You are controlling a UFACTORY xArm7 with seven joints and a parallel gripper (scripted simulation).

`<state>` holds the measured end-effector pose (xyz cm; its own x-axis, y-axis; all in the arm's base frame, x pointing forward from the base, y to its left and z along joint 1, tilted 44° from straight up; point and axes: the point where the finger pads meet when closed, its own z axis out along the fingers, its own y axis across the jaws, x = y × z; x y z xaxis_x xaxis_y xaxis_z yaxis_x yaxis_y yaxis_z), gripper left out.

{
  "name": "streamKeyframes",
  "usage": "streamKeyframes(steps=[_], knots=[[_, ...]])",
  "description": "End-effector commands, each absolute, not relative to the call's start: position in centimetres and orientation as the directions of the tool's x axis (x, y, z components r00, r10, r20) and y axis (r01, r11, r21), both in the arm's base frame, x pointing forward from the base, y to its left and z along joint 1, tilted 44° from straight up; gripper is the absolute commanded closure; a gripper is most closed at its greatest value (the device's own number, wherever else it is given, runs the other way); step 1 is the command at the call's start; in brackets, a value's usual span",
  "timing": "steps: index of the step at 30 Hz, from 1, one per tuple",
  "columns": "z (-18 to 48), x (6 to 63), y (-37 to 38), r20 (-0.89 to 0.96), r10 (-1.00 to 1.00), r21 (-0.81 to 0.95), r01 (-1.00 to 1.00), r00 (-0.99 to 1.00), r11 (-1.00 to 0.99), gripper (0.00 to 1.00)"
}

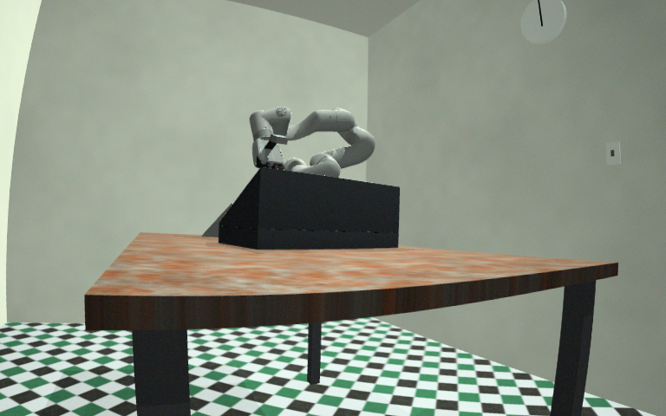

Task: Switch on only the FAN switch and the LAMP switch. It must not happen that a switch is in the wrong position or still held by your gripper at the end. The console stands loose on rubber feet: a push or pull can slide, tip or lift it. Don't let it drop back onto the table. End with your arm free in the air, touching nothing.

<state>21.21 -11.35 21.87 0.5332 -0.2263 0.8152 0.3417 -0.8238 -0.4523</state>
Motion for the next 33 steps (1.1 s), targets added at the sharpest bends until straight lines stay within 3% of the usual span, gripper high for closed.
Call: streamKeyframes(steps=[1, 33], knots=[[21.9, 21.2, -11.5, 0.816, -0.225, -0.45, 0.341, 0.532, -0.825, 1.0], [20.1, 25.1, -8.8, 0.816, -0.225, -0.45, 0.341, 0.532, -0.825, 1.0]])
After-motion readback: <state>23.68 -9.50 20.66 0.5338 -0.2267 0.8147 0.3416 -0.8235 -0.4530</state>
